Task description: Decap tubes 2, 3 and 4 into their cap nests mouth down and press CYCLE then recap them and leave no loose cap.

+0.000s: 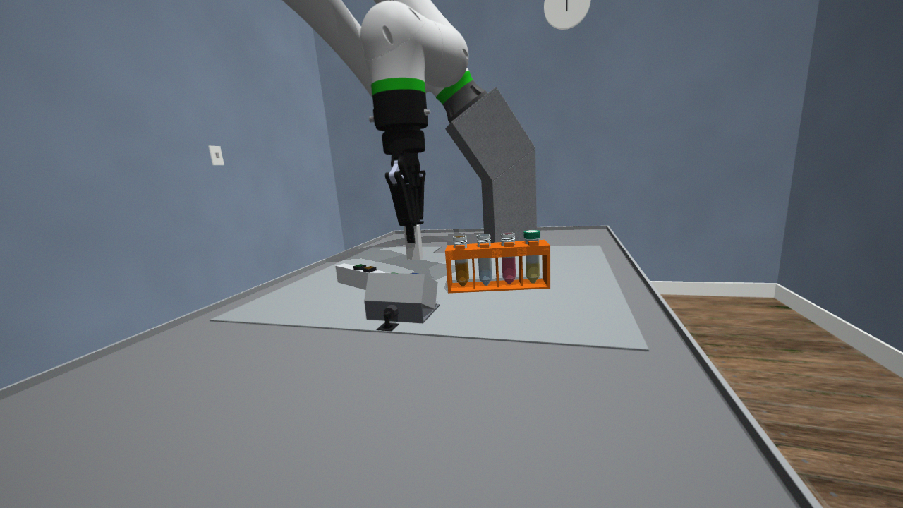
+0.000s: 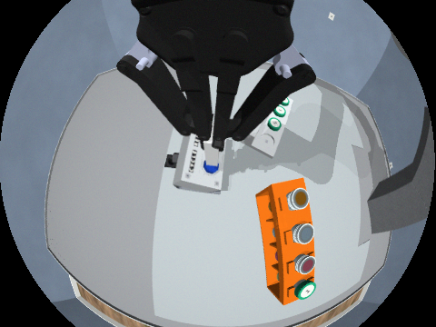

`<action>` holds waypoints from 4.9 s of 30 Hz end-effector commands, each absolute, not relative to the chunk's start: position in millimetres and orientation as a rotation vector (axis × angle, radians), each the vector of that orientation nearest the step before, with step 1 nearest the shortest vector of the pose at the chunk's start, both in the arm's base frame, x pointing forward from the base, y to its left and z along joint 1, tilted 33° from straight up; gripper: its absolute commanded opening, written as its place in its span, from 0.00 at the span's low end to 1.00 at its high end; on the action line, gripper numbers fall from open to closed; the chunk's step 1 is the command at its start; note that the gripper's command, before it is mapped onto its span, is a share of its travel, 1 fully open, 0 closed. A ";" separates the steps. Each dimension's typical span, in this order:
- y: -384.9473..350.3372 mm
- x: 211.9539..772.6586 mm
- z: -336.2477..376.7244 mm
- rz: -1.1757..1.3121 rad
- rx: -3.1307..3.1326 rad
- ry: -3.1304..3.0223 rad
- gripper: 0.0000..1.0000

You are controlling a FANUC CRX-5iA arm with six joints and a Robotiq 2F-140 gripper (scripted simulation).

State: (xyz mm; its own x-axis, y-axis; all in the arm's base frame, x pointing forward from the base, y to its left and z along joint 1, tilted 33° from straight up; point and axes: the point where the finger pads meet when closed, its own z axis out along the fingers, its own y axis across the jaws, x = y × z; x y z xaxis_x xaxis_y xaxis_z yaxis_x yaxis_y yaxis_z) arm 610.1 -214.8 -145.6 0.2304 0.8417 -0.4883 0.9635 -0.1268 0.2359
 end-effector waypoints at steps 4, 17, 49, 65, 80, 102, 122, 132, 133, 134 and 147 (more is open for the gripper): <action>-217.4 613.0 -151.5 -0.325 2.013 1.653 0.00; -223.7 614.6 -161.6 -0.325 2.013 1.653 0.00; -231.0 616.5 -173.3 -0.325 2.013 1.653 0.00; -227.8 615.7 -168.2 -0.325 2.013 1.653 0.00; -214.3 612.2 -146.5 -0.325 2.013 1.653 0.00; -271.8 544.6 -123.7 -0.624 1.120 2.475 1.00; -334.7 470.9 -98.9 -0.693 0.813 2.638 1.00; -349.4 453.7 -93.0 -0.693 0.813 2.638 1.00; -349.4 453.7 -93.0 -0.693 0.813 2.638 1.00; -349.4 453.7 -93.0 -0.693 0.813 2.638 1.00; -349.4 453.7 -93.0 -0.693 0.813 2.638 1.00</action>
State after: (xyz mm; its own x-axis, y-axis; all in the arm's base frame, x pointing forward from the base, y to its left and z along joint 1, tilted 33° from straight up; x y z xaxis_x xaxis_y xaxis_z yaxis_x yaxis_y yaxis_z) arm 453.5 -349.4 -93.1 -0.7969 0.4475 -0.4058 0.5892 0.7242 -0.3584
